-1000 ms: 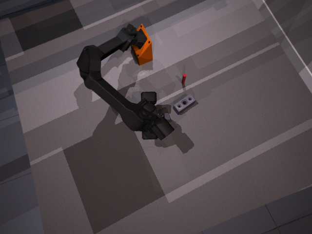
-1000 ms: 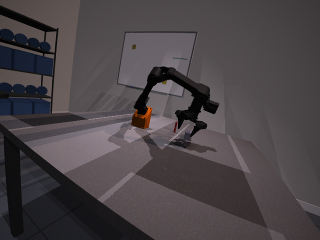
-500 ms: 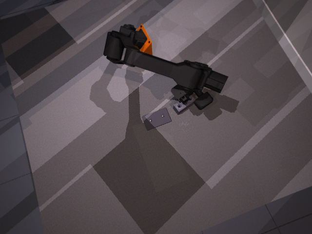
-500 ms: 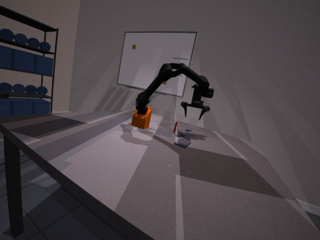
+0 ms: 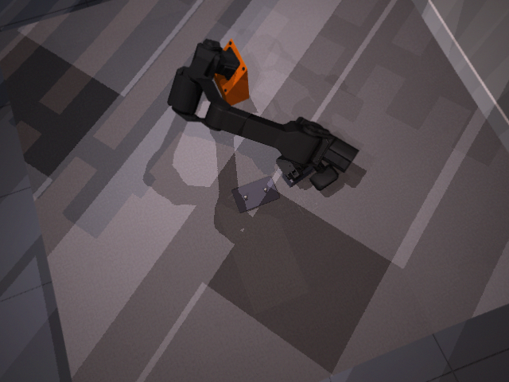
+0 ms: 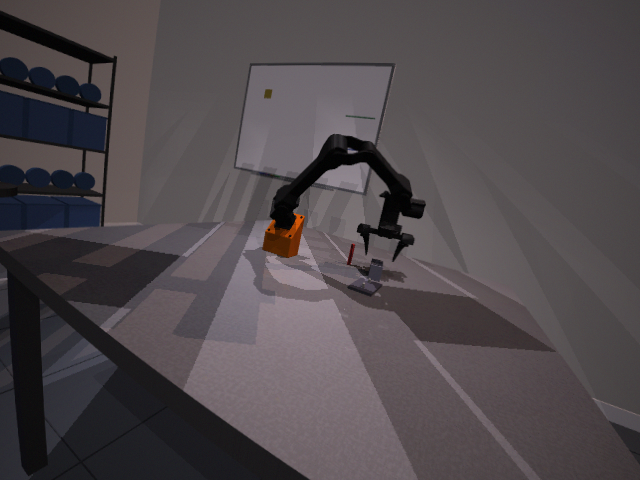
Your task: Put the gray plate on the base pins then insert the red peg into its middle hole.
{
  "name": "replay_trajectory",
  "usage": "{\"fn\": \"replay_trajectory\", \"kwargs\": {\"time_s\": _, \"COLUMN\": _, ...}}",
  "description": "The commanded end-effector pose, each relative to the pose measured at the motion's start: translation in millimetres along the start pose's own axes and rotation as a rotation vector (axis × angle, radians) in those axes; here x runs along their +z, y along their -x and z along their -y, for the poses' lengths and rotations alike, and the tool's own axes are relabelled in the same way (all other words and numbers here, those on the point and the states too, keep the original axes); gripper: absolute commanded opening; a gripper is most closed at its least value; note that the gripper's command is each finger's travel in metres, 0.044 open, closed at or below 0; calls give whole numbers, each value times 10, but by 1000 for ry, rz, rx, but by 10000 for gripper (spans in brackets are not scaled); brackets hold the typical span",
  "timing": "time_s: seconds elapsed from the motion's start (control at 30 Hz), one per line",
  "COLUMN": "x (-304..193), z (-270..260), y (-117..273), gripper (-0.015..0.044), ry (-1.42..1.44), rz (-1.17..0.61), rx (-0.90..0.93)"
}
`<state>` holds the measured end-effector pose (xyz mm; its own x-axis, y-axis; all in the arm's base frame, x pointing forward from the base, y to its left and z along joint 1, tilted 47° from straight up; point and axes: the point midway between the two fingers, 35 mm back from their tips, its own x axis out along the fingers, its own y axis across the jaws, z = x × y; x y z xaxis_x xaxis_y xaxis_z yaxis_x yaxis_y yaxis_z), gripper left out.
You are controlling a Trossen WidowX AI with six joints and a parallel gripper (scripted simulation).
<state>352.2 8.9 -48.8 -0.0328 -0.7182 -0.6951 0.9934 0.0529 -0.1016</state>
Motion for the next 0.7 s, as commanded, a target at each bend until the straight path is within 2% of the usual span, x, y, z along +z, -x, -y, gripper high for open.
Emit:
{"fn": "replay_trajectory", "kwargs": {"time_s": 0.0, "x": 6, "z": 13, "y": -78, "gripper": 440, "ry": 6, "rz": 6, "rx": -4}}
{"fn": "replay_trajectory", "kwargs": {"time_s": 0.67, "x": 8, "z": 16, "y": -400, "gripper": 440, "ry": 6, "rz": 7, "rx": -4}}
